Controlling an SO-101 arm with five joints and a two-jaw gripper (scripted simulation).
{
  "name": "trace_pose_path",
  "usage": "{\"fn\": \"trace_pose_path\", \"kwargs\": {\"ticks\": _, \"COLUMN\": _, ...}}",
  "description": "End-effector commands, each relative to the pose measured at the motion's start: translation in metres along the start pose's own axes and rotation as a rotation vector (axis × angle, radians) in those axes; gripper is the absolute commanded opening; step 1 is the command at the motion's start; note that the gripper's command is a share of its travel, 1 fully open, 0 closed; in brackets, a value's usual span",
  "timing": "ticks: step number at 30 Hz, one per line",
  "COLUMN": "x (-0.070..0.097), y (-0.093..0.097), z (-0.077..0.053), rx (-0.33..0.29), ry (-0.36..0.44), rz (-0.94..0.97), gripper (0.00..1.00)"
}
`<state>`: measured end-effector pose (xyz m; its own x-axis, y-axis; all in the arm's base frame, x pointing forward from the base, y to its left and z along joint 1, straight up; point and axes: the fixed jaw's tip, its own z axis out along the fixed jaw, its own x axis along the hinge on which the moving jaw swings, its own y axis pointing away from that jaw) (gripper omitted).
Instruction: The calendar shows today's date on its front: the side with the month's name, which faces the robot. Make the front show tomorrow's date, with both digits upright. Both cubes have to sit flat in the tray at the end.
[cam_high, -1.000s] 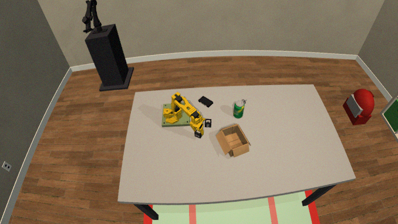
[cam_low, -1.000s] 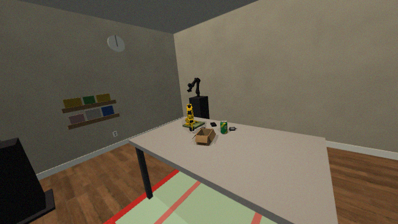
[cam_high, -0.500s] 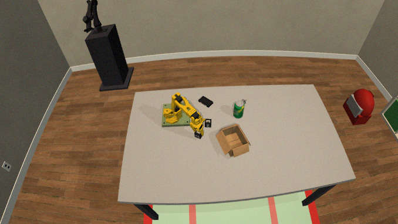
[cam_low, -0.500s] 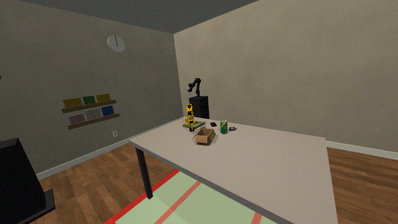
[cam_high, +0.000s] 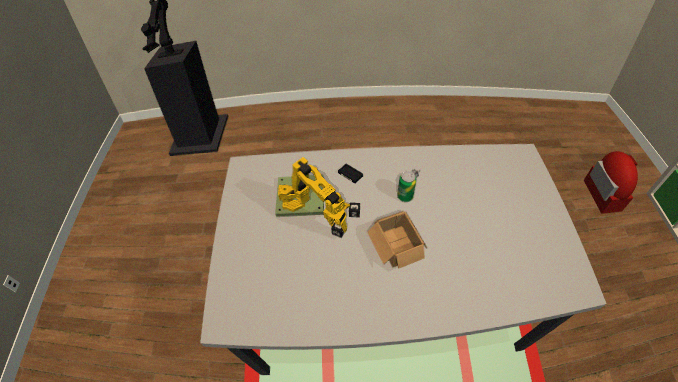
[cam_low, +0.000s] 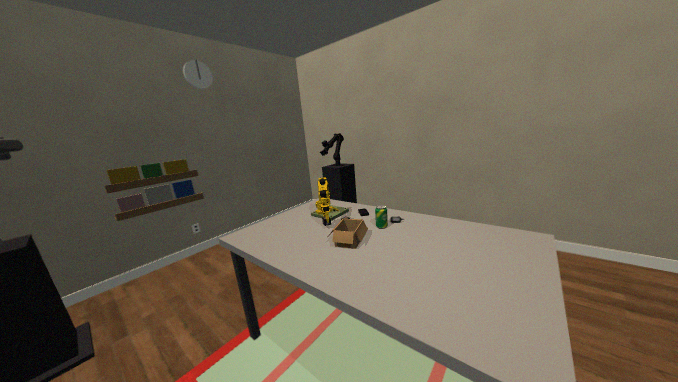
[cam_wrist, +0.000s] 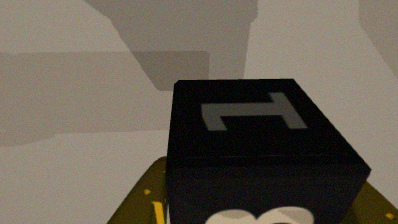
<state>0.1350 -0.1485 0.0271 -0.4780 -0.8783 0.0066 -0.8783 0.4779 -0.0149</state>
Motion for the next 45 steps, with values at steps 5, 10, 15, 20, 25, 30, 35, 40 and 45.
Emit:
{"fn": "trace_pose_path", "kwargs": {"ticks": 5, "x": 0.001, "y": 0.003, "z": 0.006, "rx": -0.019, "ry": -0.008, "rz": 0.001, "gripper": 0.00}}
{"fn": "trace_pose_path", "kwargs": {"ticks": 10, "x": 0.001, "y": 0.003, "z": 0.007, "rx": -0.019, "ry": -0.008, "rz": 0.001, "gripper": 0.00}}
{"fn": "trace_pose_path", "kwargs": {"ticks": 15, "x": 0.001, "y": 0.003, "z": 0.011, "rx": -0.019, "ry": -0.008, "rz": 0.001, "gripper": 0.00}}
{"fn": "trace_pose_path", "kwargs": {"ticks": 20, "x": 0.001, "y": 0.003, "z": 0.012, "rx": -0.019, "ry": -0.008, "rz": 0.001, "gripper": 0.00}}
{"fn": "trace_pose_path", "kwargs": {"ticks": 25, "x": 0.001, "y": 0.003, "z": 0.012, "rx": -0.019, "ry": -0.008, "rz": 0.001, "gripper": 0.00}}
{"fn": "trace_pose_path", "kwargs": {"ticks": 30, "x": 0.001, "y": 0.004, "z": 0.015, "rx": -0.019, "ry": -0.008, "rz": 0.001, "gripper": 0.00}}
{"fn": "trace_pose_path", "kwargs": {"ticks": 35, "x": 0.001, "y": 0.004, "z": 0.018, "rx": -0.019, "ry": -0.008, "rz": 0.001, "gripper": 0.00}}
{"fn": "trace_pose_path", "kwargs": {"ticks": 40, "x": 0.001, "y": 0.004, "z": 0.018, "rx": -0.019, "ry": -0.008, "rz": 0.001, "gripper": 0.00}}
{"fn": "trace_pose_path", "kwargs": {"ticks": 45, "x": 0.001, "y": 0.004, "z": 0.020, "rx": -0.019, "ry": -0.008, "rz": 0.001, "gripper": 0.00}}
